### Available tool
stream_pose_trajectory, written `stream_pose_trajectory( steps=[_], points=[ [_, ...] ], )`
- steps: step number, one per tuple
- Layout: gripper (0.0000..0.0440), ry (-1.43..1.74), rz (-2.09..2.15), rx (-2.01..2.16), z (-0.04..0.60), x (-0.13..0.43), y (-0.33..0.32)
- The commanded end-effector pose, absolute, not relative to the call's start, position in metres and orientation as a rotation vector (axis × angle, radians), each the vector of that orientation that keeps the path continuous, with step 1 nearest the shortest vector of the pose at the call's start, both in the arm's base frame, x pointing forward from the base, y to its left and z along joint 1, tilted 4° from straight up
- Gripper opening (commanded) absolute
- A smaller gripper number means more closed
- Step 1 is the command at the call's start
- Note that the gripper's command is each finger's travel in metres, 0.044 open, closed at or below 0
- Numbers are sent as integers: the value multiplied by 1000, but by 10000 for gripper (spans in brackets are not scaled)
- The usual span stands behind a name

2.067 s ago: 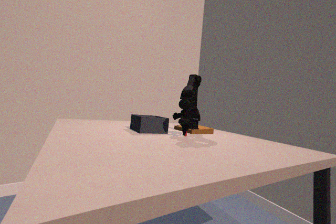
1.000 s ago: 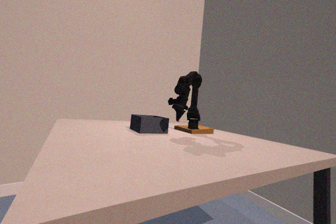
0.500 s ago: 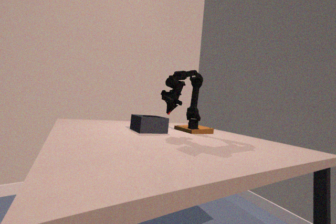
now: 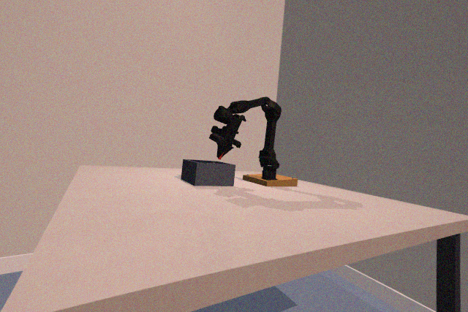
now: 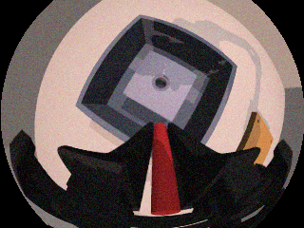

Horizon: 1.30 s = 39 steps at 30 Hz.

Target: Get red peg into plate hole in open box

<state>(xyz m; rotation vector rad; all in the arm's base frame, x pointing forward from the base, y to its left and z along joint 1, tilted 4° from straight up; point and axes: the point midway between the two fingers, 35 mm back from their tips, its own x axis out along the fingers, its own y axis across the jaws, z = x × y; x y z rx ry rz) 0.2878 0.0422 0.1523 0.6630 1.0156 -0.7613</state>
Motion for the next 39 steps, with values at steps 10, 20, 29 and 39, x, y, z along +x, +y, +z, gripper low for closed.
stream_pose_trajectory(
  steps=[10, 20, 29, 39],
  points=[
    [3, 1066, -748, 608, 125, 321, 4],
    [0, 1150, -676, 553, 102, 330, -11],
    [94, 1236, -617, 521, 82, 331, -12],
    [183, 1274, -575, 500, 95, 341, -20]
  ],
)
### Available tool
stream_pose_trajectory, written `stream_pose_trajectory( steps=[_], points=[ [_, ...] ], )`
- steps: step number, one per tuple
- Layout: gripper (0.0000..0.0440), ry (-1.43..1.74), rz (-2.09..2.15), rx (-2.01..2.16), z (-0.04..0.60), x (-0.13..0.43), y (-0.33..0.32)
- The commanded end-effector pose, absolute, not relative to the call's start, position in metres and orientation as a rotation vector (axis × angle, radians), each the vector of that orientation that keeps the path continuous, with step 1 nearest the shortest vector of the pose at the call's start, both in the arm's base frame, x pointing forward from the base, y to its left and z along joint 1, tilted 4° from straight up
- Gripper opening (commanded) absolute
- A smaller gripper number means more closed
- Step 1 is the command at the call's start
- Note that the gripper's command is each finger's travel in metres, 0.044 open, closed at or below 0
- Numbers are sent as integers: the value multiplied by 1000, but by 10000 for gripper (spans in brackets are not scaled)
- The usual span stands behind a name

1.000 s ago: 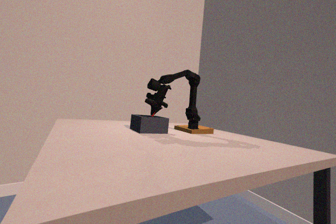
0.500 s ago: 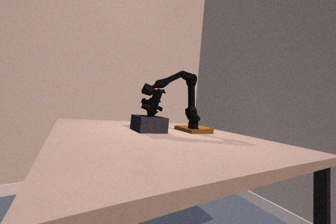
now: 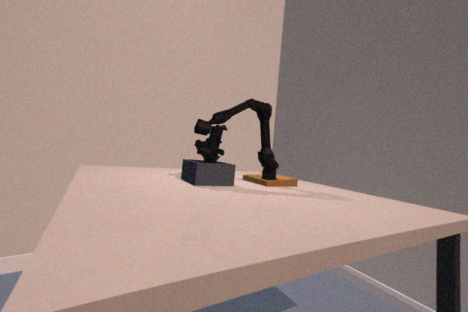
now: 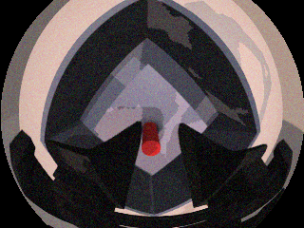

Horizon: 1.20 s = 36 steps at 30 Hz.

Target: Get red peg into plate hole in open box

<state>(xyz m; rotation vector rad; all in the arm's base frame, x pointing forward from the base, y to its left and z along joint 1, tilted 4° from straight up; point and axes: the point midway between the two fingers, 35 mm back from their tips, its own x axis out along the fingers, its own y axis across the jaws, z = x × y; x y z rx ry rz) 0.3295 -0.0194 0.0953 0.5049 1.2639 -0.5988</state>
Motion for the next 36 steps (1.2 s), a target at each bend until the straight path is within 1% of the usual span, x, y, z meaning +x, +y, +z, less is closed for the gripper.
stream_pose_trajectory(
  steps=[1, 2, 3, 10, 14, 17, 21, 36],
  points=[
    [185, 1271, -569, 501, 98, 344, -20],
    [188, 1267, -563, 503, 102, 347, -20],
    [203, 1272, -564, 504, 103, 349, -21],
    [255, 1296, -553, 525, 118, 363, -21],
    [299, 1316, -550, 542, 127, 371, -18],
    [347, 1333, -549, 558, 133, 378, -16],
    [440, 1360, -547, 585, 140, 385, -10],
    [440, 1437, -542, 657, 163, 409, 10]
  ],
)
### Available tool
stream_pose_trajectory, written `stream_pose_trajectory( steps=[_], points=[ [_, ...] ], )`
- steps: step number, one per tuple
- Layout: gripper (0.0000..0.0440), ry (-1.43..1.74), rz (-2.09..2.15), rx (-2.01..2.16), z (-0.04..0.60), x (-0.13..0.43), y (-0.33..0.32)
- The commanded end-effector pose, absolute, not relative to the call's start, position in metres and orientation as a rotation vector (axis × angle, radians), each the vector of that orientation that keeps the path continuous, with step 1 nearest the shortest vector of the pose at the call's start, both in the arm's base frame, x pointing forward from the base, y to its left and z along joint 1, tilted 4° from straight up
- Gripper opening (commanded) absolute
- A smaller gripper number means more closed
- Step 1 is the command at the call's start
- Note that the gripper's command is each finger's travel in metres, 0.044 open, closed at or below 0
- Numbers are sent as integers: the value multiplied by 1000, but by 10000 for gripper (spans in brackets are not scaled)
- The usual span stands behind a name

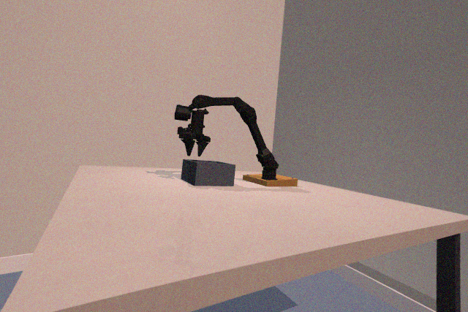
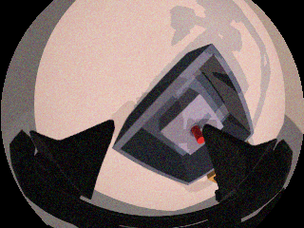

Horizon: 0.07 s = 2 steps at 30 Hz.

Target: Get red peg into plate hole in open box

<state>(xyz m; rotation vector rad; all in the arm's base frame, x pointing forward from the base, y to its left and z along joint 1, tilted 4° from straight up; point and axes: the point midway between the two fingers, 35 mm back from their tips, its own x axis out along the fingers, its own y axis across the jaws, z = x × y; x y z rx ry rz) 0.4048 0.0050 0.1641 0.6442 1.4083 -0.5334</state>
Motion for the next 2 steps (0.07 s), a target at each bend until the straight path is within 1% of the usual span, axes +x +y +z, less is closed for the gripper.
stream_pose_trajectory(
  steps=[1, 2],
  points=[
    [440, 1442, -543, 659, 165, 410, 11],
    [440, 1446, -545, 661, 166, 411, 12]
  ],
)
